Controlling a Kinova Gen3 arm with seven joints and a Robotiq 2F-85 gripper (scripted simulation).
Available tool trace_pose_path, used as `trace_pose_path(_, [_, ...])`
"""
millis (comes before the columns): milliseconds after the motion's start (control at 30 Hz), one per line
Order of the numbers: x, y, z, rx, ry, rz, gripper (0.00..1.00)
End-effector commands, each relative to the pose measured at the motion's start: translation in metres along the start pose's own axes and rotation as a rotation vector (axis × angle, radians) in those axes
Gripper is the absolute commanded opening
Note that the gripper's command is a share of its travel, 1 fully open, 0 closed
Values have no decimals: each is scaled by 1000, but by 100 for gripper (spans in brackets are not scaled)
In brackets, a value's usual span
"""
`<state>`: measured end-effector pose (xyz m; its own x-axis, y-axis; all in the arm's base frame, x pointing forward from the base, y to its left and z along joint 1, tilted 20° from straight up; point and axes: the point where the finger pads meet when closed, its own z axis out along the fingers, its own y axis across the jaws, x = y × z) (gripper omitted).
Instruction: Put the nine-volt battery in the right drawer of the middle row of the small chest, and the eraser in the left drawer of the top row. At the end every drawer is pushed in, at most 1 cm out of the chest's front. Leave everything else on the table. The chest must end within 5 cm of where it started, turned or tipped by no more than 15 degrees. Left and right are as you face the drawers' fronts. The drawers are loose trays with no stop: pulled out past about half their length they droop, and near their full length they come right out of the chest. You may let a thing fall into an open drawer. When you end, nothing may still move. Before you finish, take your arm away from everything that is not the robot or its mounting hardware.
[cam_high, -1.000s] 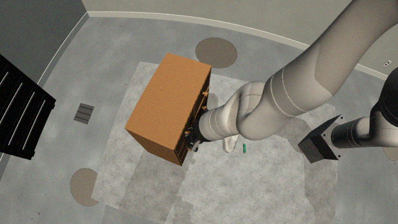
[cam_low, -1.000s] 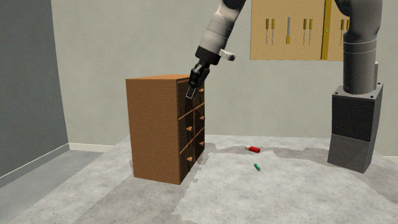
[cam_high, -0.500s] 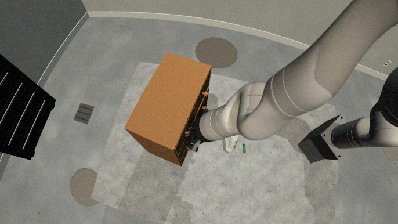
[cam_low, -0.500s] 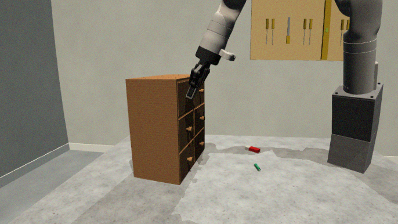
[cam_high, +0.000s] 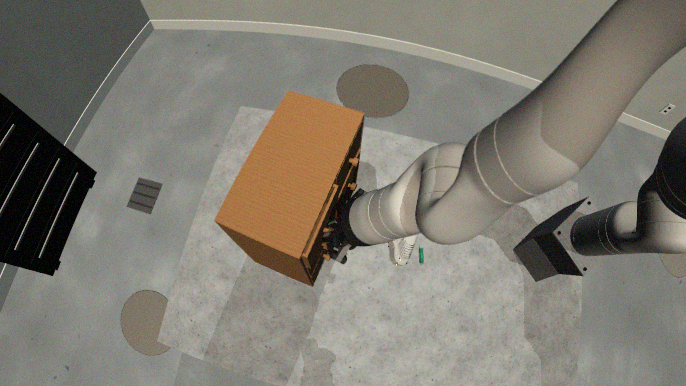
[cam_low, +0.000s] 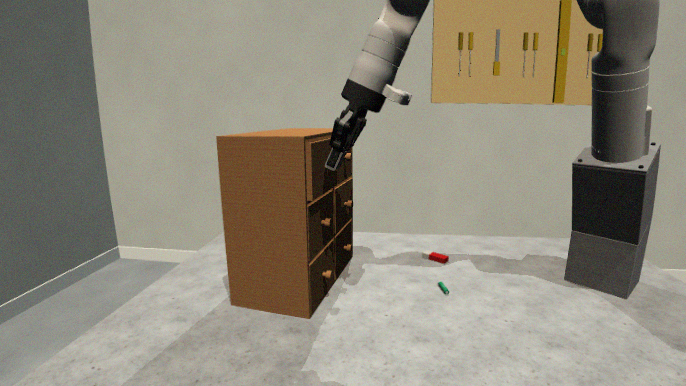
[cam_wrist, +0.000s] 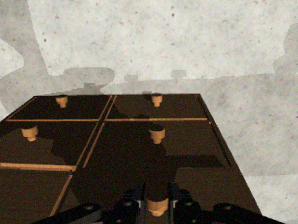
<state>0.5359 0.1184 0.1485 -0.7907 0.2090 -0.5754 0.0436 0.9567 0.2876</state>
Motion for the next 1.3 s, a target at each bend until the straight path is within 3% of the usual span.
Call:
trace_pose_path(0, [2, 0, -2, 0, 0, -1, 13])
trace_pose_path(1267, [43, 0, -21, 0, 0, -1, 13])
